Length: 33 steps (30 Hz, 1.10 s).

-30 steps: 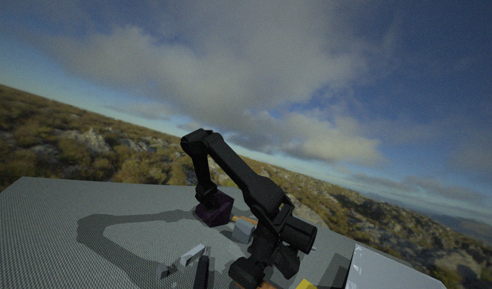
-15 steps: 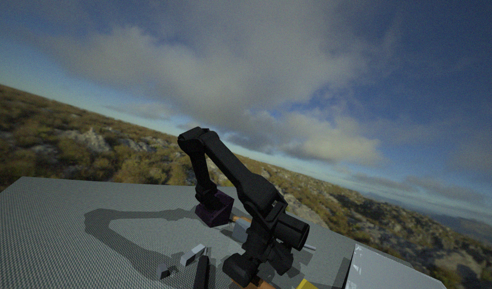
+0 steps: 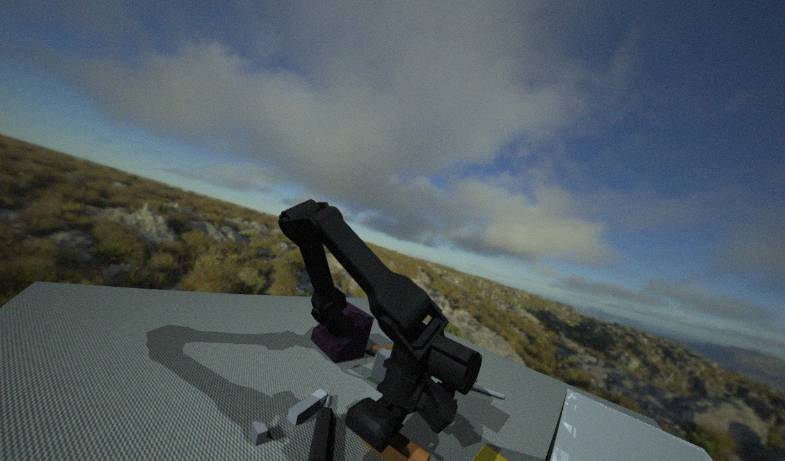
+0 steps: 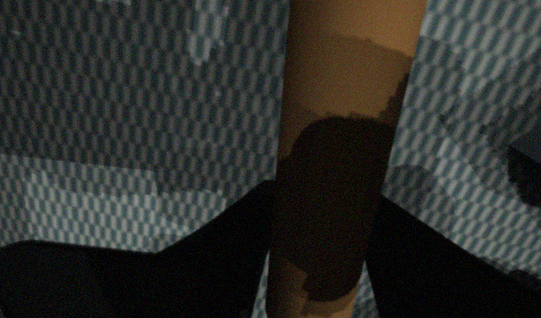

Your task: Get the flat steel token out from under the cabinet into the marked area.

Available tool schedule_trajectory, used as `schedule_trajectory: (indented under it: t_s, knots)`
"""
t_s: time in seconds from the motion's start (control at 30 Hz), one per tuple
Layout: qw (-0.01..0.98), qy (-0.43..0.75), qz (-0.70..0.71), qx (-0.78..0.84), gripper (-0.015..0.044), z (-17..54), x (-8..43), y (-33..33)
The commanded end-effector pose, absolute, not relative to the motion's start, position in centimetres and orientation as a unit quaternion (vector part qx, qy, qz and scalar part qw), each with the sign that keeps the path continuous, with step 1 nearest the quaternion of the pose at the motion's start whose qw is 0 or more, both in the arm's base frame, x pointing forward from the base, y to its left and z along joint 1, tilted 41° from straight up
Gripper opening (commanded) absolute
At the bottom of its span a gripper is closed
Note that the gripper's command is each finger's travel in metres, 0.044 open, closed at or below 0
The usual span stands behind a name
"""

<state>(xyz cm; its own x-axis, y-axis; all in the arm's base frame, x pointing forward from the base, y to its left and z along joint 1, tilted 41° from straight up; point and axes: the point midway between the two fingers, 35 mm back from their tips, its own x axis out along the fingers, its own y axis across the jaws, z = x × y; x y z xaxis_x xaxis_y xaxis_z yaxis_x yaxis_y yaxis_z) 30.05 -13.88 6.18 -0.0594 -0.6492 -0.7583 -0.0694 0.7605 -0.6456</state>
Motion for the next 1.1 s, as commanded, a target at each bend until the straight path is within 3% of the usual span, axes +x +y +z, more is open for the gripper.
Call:
schedule_trajectory:
  t_s: [0.0,1.07]
  knots:
    - [0.631,0.694,-0.228,-0.262,0.0000,6.2,29.2,-13.9]
    - [0.630,0.695,-0.227,-0.262,0.0000,6.7,25.4,-14.1]
